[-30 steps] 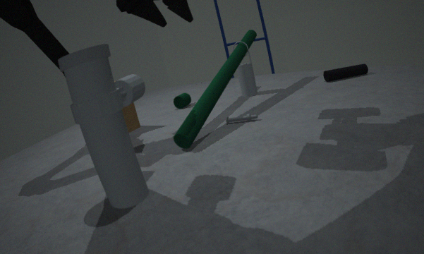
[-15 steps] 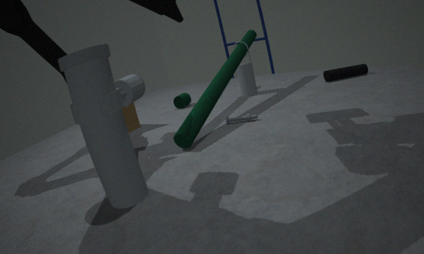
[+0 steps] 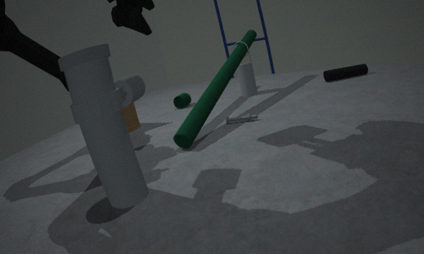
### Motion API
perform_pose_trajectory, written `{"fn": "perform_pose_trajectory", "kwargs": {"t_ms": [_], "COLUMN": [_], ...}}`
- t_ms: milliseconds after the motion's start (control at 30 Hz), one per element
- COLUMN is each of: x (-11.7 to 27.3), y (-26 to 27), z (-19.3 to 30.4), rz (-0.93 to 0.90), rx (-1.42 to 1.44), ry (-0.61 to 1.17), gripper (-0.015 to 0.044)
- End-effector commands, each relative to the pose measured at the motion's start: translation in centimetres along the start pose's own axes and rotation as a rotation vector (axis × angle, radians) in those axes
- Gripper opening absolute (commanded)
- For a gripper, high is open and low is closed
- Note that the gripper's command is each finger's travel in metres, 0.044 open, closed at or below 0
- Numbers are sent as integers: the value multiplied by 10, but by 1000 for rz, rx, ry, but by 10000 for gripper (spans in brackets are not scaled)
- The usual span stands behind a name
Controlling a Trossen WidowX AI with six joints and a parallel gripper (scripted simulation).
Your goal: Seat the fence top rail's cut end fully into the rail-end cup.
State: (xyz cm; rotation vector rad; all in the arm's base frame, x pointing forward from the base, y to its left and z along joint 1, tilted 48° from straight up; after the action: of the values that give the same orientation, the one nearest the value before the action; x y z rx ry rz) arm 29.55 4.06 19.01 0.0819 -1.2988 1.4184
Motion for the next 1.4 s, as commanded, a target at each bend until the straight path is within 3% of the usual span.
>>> {"fn": "perform_pose_trajectory", "kwargs": {"t_ms": [0, 267, 800, 1100, 1367], "x": [0, 2, 2, -40, -45], "y": [-16, -18, -18, -2, -2], "z": [67, 81, 81, 98, 98], "rz": [-16, -4, -4, -3, -3], "rx": [604, 894, 894, 893, 893], "ry": [-44, -51, -51, -50, -51], "gripper": [440, 440, 440, 440, 440]}}
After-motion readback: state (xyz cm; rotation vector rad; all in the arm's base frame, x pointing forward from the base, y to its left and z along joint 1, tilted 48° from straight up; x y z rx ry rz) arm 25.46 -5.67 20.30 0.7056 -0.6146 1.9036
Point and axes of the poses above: the point midway between the two fingers, 35 mm back from their tips, its own x axis back along the fingers, its own y axis across the jaws, z = x × y, the point moved 3 cm from there along x, back along the fingers, and after that the axes turned 1 degree about x, right-handed, at the moved point
